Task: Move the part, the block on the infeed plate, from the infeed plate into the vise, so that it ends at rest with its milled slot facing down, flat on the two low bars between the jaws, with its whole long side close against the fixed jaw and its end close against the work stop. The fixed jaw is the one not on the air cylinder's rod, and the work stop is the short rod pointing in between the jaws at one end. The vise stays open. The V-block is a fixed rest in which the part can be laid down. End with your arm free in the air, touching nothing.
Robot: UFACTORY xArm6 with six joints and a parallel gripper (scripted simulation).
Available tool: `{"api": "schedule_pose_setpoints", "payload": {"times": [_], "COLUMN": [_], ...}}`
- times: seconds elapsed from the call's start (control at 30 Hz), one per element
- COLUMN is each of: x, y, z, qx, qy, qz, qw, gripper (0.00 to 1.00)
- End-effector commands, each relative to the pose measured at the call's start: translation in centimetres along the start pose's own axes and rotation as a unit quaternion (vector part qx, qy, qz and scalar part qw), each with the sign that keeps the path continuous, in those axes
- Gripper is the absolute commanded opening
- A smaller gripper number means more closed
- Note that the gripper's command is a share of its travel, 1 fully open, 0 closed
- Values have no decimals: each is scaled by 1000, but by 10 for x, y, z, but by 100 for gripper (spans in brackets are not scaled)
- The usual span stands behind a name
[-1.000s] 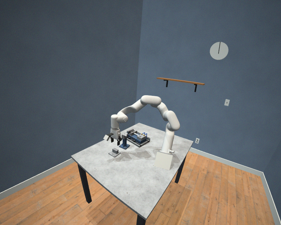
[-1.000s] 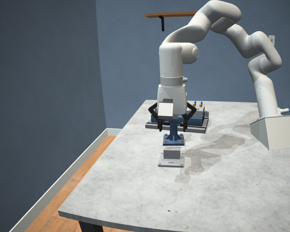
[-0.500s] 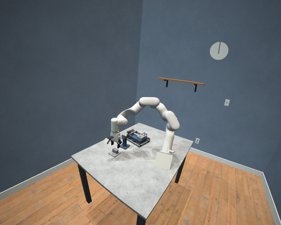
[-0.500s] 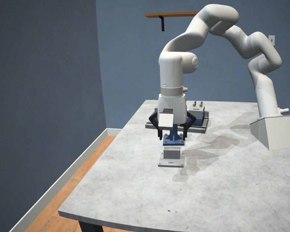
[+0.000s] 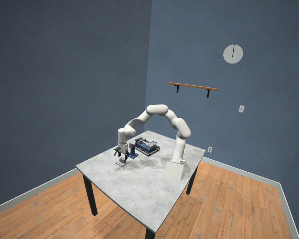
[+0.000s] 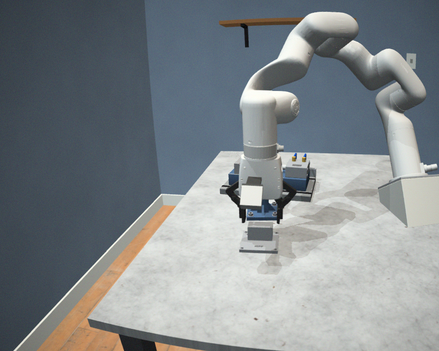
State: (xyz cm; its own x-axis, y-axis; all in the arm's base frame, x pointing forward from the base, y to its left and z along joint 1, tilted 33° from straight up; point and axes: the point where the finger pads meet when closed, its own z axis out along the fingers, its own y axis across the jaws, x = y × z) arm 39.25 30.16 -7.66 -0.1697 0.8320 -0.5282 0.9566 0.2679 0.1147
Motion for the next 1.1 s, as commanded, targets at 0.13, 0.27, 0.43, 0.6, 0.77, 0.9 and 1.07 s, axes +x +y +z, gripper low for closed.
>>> {"api": "schedule_pose_setpoints", "payload": {"times": [0.13,0.27,0.43,0.6,0.77,0.9,1.07], "x": [1,1,1,1,1,1,1], "y": [2,2,2,2,2,2,2], "z": [11,14,19,23,26,27,28], "qx": [-2,-2,-2,-2,-2,-2,-2], "qy": [1,1,1,1,1,1,1], "qz": [1,0,0,0,1,0,0], "qw": [1000,1000,1000,1000,1000,1000,1000], "gripper": [89,89,89,89,89,89,89]}}
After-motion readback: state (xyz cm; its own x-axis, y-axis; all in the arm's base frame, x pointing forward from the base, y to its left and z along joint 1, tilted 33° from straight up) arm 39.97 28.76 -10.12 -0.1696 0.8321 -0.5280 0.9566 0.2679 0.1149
